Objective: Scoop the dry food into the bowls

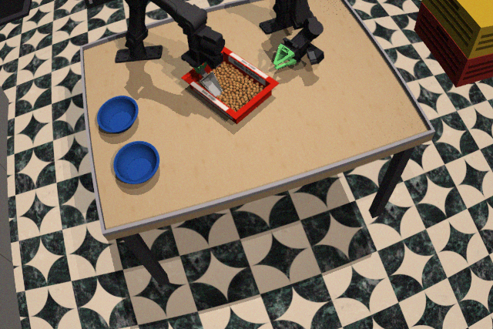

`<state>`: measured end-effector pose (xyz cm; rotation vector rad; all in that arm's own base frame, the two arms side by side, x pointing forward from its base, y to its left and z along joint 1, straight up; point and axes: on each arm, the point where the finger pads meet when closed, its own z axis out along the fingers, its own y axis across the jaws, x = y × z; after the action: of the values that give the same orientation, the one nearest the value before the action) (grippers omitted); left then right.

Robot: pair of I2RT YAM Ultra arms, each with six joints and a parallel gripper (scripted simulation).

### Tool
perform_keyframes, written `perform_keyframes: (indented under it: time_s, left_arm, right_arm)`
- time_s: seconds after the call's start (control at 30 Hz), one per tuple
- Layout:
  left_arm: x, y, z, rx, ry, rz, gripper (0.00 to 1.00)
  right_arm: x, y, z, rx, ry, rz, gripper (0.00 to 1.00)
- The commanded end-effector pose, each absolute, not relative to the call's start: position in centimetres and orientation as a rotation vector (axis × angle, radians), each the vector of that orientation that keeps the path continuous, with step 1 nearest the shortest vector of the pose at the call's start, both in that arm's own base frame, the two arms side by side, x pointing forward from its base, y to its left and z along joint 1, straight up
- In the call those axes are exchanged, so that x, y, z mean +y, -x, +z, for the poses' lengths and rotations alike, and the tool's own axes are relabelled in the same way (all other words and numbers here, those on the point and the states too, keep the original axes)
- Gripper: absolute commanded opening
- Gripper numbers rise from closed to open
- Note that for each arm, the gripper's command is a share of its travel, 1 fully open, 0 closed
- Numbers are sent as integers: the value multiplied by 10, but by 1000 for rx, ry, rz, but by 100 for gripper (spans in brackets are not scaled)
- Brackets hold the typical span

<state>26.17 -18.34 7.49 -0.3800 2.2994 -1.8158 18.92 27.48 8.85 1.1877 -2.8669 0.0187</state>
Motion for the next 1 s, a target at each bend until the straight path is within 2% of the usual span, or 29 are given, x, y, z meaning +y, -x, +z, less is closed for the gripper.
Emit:
perform_keyframes:
  time_s: [0.0,0.37,0.43,0.97]
  left_arm:
    - [-188,-259,78,2248,349,-1861,26]
    - [-185,-263,72,2254,394,-1840,26]
    - [-186,-268,91,2202,313,-1835,26]
    - [-203,-274,76,2232,351,-1834,26]
  right_arm:
    - [282,-194,112,-2919,-1219,-44,0]
    - [282,-194,112,-2919,-1219,-44,0]
    - [282,-194,112,-2919,-1219,-44,0]
    - [282,-194,112,-2919,-1219,-44,0]
